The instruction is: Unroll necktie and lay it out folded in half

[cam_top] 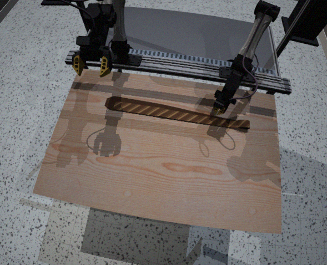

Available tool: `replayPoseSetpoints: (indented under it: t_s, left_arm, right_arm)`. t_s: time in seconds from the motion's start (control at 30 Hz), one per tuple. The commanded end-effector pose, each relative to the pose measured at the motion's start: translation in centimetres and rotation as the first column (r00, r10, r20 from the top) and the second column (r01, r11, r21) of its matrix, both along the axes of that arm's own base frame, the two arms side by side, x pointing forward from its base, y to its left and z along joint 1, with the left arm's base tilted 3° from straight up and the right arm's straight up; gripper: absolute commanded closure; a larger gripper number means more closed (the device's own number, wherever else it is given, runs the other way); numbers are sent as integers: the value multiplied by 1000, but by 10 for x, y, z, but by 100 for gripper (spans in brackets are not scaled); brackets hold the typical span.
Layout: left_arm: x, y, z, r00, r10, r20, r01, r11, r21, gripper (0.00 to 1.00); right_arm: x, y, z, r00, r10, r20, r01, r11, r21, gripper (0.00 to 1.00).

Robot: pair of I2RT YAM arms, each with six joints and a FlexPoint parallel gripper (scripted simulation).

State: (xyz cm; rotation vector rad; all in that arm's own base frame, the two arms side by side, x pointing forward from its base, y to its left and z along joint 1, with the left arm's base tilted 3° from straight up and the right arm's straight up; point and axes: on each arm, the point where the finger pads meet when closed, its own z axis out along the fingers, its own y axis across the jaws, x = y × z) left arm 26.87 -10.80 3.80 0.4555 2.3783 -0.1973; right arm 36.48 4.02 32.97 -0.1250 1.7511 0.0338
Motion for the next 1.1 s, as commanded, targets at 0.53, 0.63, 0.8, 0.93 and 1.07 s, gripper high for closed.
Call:
replayPoseSetpoints:
  t_s: [0.53, 0.63, 0.8, 0.93, 1.07]
  left_arm:
    - [3, 1, 7, 1000, 4, 9, -4, 1000, -7, 93]
    - [3, 1, 7, 1000, 4, 9, -4, 1000, -7, 93]
    - [3, 1, 7, 1000, 5, 10, -5, 1000, -7, 91]
    - [3, 2, 9, 1000, 6, 14, -6, 1000, -8, 89]
    - [5, 3, 15, 1000, 12, 27, -12, 1000, -10, 85]
  right_arm:
    - [12, -36, 63, 983, -91, 157, 82, 995, 60, 6]
    - [12, -38, 67, 982, -97, 164, 87, 994, 64, 3]
    - [12, -39, 68, 981, -99, 167, 89, 994, 65, 0]
    - [12, -39, 68, 981, -99, 167, 89, 994, 65, 0]
    - [12, -39, 68, 981, -99, 167, 89, 994, 65, 0]
